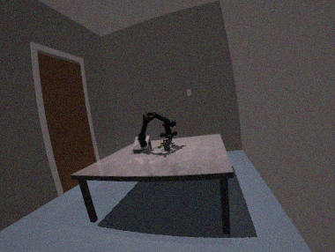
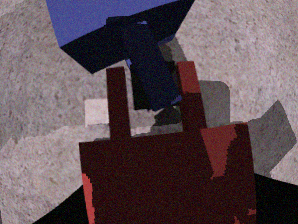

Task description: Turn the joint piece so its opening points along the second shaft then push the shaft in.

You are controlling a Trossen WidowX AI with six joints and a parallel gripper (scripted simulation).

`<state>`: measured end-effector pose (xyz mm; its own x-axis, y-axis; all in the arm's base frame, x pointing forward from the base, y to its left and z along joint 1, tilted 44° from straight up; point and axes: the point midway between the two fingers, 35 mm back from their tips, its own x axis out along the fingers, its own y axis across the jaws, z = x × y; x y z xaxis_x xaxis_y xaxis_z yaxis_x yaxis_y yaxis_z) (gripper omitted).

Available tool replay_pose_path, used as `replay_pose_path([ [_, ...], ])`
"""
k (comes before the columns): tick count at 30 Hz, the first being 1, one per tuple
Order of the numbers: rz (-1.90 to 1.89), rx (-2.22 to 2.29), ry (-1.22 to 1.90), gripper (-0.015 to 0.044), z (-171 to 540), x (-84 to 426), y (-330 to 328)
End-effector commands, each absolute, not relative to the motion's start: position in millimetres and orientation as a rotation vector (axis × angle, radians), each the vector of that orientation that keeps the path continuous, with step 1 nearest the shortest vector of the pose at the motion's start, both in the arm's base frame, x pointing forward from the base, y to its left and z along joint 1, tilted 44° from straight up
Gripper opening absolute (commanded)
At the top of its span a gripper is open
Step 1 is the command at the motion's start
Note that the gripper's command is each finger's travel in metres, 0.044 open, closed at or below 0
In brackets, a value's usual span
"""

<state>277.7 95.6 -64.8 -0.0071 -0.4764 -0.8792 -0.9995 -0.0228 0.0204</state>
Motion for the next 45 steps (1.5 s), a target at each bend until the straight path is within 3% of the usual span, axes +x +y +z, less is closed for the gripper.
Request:
replay_pose_path([
  [1, 0.964, -1.578, 1.562, 0.0000, -64.9, 277.6, 95.5],
  [11, 0.963, -1.580, 1.564, 0.0000, -64.9, 277.7, 95.6],
  [16, 0.963, -1.580, 1.564, 0.0131, -64.9, 277.7, 95.6],
  [19, 0.963, -1.580, 1.564, 0.0147, -64.9, 277.7, 95.6],
  [30, 0.963, -1.580, 1.564, 0.0436, -64.9, 277.7, 95.6],
  [45, 0.960, -1.582, 1.569, 0.0440, -64.8, 277.6, 95.8],
])
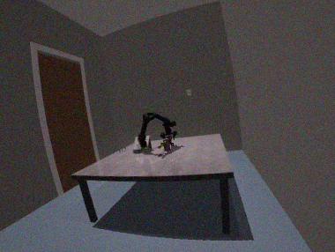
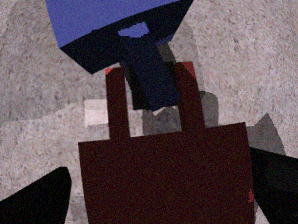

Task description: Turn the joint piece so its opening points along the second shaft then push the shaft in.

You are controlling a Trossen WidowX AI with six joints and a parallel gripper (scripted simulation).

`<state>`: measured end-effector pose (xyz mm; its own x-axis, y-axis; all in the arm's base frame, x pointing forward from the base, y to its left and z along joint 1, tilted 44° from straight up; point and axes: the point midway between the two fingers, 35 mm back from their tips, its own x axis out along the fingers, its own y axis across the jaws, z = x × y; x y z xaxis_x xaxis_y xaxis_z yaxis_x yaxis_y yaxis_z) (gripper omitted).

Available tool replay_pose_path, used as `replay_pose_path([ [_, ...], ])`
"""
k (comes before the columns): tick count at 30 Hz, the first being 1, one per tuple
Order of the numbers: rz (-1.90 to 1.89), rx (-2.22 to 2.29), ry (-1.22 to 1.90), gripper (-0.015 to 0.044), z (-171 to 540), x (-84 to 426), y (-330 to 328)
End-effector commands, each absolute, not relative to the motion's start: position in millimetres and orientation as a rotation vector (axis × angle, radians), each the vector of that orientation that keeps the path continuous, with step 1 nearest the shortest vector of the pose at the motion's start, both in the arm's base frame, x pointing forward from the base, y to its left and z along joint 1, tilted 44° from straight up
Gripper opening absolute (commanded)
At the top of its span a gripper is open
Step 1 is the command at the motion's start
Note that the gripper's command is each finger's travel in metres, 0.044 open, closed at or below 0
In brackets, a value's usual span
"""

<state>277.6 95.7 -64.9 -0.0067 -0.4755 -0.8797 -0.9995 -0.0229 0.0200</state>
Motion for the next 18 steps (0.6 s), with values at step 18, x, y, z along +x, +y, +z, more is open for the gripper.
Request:
replay_pose_path([
  [18, 0.628, -1.903, 1.855, 0.0440, -47, 276, 117],
])
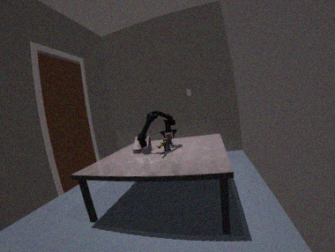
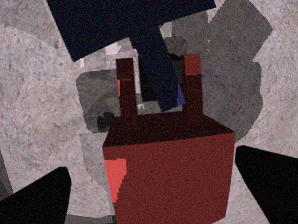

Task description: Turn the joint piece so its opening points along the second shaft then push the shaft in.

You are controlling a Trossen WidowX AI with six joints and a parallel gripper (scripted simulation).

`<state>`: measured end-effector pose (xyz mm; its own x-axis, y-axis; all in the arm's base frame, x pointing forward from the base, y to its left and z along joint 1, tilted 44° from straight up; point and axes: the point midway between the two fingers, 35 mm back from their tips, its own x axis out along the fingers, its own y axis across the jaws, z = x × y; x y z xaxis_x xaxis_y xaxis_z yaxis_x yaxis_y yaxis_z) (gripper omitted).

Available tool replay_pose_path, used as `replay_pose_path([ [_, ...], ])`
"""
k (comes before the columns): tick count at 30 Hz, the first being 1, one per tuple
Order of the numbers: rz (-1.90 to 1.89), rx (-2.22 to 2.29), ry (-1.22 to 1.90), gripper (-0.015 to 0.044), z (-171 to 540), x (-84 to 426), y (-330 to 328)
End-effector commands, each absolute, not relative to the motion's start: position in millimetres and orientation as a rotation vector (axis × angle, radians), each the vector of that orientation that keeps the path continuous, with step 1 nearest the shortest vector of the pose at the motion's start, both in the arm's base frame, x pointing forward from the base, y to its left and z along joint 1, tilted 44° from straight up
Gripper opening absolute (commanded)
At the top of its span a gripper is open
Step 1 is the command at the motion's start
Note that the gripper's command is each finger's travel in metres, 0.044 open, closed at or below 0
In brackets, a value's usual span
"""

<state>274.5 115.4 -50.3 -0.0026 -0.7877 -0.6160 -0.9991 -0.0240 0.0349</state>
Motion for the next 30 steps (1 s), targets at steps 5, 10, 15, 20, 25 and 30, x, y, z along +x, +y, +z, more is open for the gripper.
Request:
replay_pose_path([
  [5, 0.628, -1.903, 1.855, 0.0440, -47, 276, 117],
  [10, 0.622, -1.881, 1.851, 0.0440, -45, 276, 118],
  [15, 0.490, -1.762, 1.814, 0.0440, -31, 279, 133],
  [20, 0.369, -1.627, 1.772, 0.0440, -14, 280, 149],
  [25, 0.256, -1.493, 1.730, 0.0440, 2, 280, 163],
  [30, 0.145, -1.354, 1.688, 0.0440, 20, 279, 177],
])
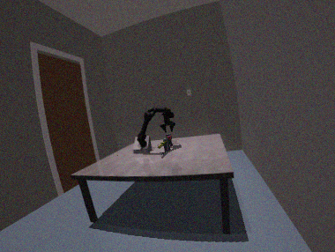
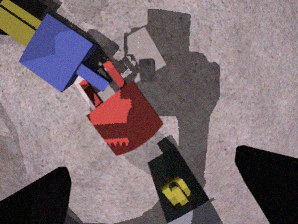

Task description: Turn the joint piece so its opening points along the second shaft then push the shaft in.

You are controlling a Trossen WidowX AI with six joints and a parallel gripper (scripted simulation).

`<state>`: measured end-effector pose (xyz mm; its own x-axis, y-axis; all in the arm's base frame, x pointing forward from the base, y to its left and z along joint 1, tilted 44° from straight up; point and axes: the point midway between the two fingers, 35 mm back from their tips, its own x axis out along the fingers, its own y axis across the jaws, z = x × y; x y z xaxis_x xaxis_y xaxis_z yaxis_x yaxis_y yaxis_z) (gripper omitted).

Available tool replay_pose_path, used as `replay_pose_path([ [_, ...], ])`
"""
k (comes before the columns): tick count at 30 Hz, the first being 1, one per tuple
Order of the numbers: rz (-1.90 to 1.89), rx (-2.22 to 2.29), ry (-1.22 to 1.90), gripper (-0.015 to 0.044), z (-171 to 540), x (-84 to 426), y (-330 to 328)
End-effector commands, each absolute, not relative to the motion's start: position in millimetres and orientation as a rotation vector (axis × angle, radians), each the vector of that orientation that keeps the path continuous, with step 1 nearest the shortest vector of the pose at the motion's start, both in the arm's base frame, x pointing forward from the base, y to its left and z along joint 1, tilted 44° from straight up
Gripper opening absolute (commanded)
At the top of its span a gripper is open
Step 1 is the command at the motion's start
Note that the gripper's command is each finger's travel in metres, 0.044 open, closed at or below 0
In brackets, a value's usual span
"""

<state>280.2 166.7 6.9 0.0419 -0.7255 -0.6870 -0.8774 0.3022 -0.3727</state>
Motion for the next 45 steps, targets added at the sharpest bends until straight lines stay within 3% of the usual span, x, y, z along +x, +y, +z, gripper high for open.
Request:
replay_pose_path([
  [1, 0.124, -1.325, 1.679, 0.0440, 23, 279, 180],
  [19, -0.069, -1.051, 1.605, 0.0440, 58, 273, 203],
  [45, -0.621, -0.555, 1.476, 0.0440, 79, 280, 131],
])
